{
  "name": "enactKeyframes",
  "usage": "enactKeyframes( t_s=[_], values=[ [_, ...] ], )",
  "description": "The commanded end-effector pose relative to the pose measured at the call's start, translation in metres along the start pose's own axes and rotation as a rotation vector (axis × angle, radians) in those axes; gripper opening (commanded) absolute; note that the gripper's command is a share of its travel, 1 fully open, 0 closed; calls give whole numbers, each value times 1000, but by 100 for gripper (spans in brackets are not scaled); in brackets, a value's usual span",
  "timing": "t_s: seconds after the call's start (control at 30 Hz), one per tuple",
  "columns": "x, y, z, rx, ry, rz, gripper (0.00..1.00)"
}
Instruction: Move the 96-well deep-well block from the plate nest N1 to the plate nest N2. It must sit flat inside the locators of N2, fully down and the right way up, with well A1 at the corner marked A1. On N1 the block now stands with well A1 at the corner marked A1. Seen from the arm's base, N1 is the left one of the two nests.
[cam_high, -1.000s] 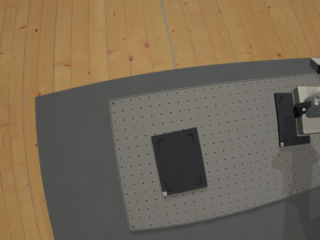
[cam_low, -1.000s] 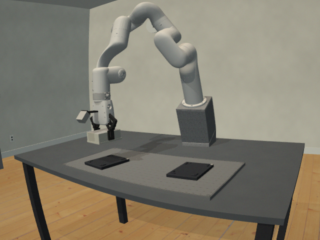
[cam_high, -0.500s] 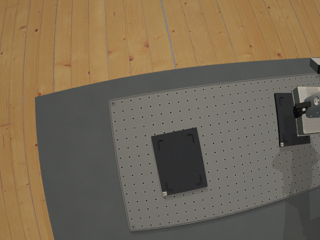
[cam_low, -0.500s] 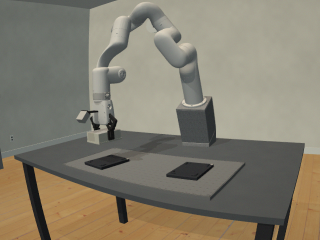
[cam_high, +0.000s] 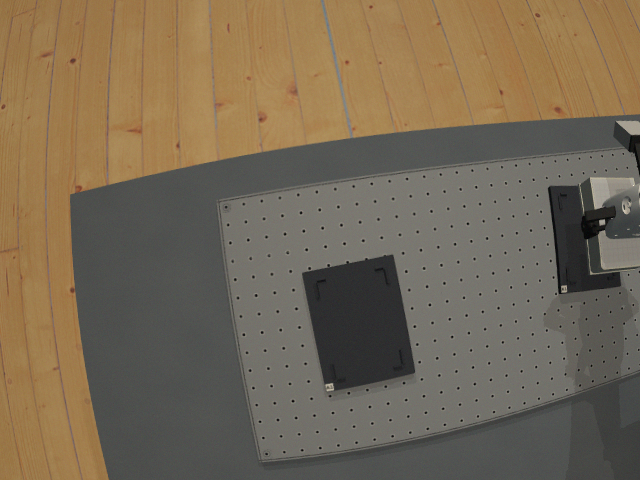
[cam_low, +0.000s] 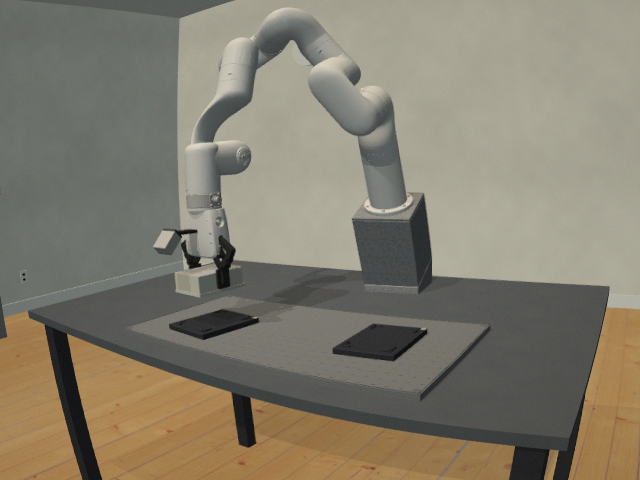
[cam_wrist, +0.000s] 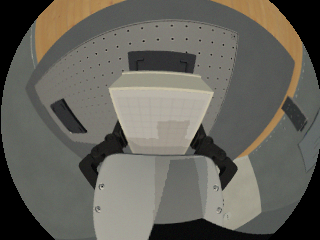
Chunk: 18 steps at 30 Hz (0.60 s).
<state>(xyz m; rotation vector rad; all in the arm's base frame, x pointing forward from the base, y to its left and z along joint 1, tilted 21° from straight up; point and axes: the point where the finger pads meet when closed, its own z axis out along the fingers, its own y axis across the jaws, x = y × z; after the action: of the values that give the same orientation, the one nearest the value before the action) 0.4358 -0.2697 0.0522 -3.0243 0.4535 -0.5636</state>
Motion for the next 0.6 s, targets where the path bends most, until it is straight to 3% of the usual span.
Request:
enactKeyframes(
  t_s=[0.0,0.57],
  values=[
    [2,1,4,-4,4,0,0],
    [2,1,29,-4,4,0,0]
  ],
)
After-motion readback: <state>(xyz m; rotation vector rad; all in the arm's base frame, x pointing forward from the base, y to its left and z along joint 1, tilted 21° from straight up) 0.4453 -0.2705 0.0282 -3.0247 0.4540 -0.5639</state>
